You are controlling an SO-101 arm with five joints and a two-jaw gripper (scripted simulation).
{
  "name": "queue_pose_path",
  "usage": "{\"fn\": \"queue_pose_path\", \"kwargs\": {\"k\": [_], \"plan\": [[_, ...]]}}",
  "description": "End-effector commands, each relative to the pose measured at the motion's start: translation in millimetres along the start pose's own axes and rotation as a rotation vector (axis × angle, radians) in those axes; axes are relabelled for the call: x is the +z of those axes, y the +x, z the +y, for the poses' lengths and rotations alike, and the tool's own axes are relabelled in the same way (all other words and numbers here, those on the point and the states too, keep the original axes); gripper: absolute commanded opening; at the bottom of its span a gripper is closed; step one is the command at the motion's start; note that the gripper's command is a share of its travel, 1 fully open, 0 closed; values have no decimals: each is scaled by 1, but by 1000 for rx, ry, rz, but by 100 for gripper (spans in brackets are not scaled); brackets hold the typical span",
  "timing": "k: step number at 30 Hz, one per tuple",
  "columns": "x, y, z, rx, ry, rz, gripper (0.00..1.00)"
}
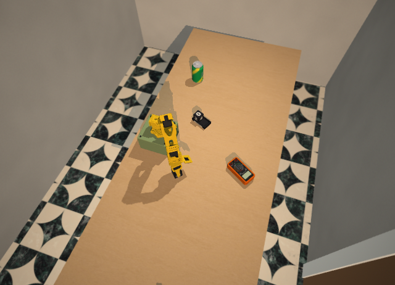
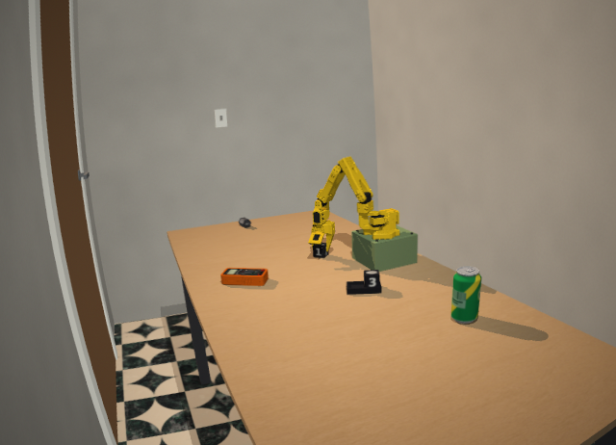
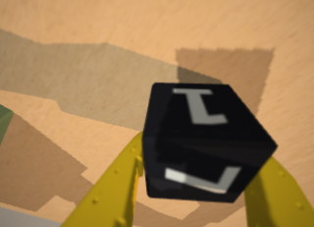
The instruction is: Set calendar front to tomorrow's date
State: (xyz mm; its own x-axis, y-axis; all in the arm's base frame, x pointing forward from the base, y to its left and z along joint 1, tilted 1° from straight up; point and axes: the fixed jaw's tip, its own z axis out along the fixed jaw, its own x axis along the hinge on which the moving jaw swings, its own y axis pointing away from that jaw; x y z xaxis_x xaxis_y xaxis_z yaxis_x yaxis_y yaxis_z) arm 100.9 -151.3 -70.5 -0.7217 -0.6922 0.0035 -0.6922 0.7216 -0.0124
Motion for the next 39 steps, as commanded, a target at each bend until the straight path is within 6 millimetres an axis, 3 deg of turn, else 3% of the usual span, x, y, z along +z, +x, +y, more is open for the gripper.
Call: {"fn": "queue_pose_path", "kwargs": {"k": [1, 15, 39], "plan": [[2, -1, 3, 0, -19, -5, 2], [-1, -1, 2, 0, -19, -5, 0], [-48, 0, 2, 0, -19, -5, 0]]}}
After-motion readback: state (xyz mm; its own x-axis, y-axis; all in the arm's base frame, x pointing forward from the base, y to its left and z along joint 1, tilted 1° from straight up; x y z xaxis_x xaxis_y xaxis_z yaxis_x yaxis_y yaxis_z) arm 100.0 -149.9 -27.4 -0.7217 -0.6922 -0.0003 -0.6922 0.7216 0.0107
